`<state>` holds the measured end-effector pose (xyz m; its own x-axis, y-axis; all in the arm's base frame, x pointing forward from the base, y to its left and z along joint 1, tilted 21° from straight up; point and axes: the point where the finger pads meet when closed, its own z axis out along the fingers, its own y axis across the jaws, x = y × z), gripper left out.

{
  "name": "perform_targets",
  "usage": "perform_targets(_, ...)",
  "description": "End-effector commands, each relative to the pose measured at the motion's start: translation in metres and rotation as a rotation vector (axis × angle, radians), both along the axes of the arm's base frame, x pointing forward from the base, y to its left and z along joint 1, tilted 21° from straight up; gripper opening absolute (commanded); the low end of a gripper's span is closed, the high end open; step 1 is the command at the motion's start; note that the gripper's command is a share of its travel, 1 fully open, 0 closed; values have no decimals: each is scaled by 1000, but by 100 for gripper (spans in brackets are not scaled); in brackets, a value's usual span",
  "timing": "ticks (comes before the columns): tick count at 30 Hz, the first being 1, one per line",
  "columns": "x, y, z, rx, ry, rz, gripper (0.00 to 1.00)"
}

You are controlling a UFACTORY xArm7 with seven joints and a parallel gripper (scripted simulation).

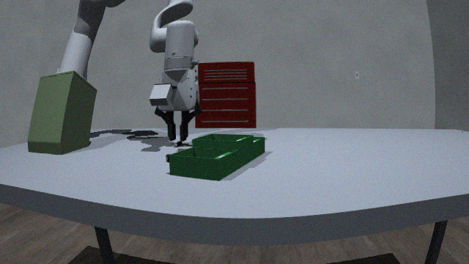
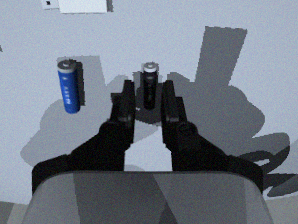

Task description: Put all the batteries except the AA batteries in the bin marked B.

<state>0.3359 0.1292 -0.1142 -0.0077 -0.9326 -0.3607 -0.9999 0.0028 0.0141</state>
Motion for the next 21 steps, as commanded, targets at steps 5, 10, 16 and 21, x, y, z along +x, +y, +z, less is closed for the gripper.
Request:
perform_targets(5,0,3,-9,0,-3,-1,23)
perform_targets(10,0,4,-11,0,-3,-1,23)
perform_targets(16,0,4,-11,0,-3,-1,23)
perform_targets(21,0,4,-11,0,-3,-1,23)
